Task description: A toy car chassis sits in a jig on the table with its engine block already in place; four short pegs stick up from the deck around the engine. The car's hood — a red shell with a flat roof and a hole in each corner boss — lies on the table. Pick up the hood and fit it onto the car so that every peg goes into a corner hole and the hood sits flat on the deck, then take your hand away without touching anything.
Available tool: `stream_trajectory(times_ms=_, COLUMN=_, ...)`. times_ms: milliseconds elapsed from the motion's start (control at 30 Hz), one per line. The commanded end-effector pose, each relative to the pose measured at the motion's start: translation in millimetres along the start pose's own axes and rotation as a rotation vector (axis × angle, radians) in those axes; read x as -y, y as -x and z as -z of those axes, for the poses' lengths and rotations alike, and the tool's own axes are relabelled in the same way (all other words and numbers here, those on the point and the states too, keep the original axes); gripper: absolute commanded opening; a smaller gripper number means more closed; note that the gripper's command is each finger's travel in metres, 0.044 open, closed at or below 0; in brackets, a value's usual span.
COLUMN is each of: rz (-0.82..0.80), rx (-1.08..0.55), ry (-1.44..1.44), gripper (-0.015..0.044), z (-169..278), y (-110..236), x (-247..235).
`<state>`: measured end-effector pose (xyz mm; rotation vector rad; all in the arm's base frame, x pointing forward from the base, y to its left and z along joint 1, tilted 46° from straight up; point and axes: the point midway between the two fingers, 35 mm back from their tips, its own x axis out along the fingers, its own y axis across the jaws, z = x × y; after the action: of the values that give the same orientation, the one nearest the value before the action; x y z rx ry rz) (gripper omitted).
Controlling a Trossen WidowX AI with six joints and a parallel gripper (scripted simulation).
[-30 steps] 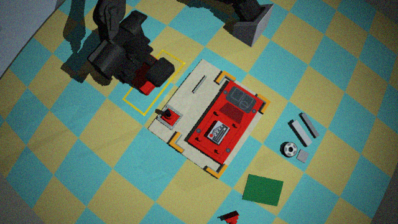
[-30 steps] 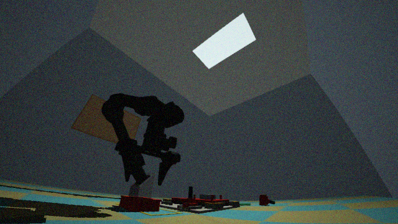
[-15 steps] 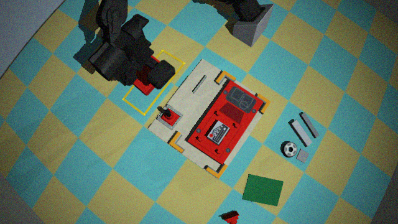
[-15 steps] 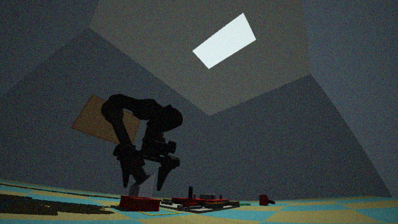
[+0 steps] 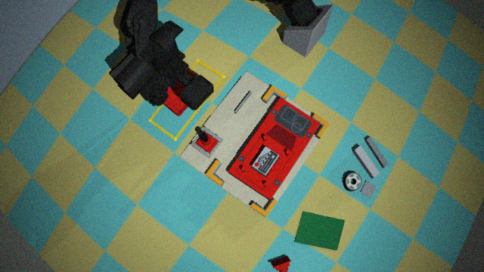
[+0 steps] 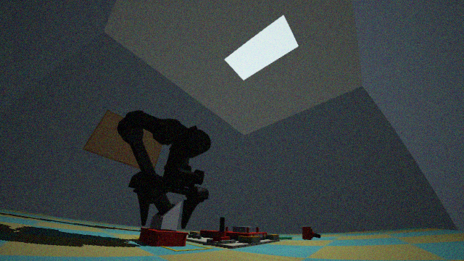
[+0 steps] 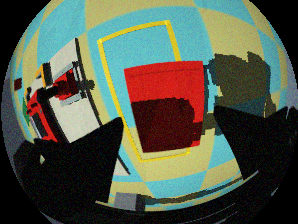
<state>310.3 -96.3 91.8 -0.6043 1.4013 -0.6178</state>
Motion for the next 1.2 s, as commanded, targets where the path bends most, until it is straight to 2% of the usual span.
stream_trajectory(times_ms=0, rz=0.007, rx=-0.002, ry=0.009, gripper=0.044, z=1.2, y=-3.6, x=0.1)
stream_trajectory(times_ms=1167, rz=0.007, rx=-0.002, ry=0.009, gripper=0.044, z=1.3, y=-20.0, x=0.4)
